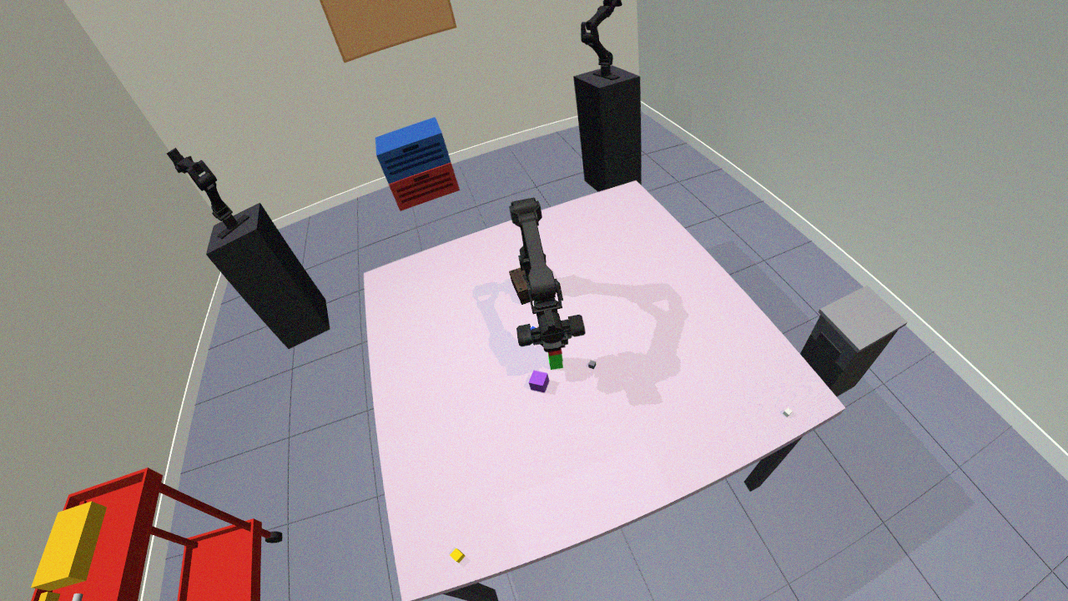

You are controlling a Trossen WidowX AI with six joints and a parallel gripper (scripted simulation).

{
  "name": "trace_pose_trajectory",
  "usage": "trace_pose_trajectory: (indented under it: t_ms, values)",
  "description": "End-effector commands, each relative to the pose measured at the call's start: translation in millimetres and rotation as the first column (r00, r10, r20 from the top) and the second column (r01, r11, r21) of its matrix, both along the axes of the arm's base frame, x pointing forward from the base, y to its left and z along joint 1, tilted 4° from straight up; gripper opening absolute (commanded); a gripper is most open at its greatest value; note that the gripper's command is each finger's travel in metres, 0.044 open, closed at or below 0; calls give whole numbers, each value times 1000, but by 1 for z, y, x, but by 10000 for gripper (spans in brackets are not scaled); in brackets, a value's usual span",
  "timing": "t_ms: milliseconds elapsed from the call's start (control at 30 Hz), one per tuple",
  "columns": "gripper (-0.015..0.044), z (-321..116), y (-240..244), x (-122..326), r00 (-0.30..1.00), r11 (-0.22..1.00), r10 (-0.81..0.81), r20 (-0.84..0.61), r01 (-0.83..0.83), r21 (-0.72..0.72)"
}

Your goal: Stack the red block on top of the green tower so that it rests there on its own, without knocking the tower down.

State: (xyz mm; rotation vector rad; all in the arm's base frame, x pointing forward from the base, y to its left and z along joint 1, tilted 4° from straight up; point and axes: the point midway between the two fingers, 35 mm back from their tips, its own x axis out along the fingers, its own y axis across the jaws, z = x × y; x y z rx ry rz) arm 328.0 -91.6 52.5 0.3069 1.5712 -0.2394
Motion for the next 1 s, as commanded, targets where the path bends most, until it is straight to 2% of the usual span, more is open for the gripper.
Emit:
trace_pose_trajectory:
  t_ms: [0,300,833,867,967]
  values:
    - [0,-1,0,-1,1000,1000,2,-3,-2,-2]
    - [0,4,0,-1,1000,1000,2,-3,-2,-2]
    - [420,0,0,-1,1000,1000,0,-3,0,1]
    - [440,0,0,-1,1000,1000,0,-3,0,1]
    - [440,0,0,-1,1000,1000,0,-3,0,1]
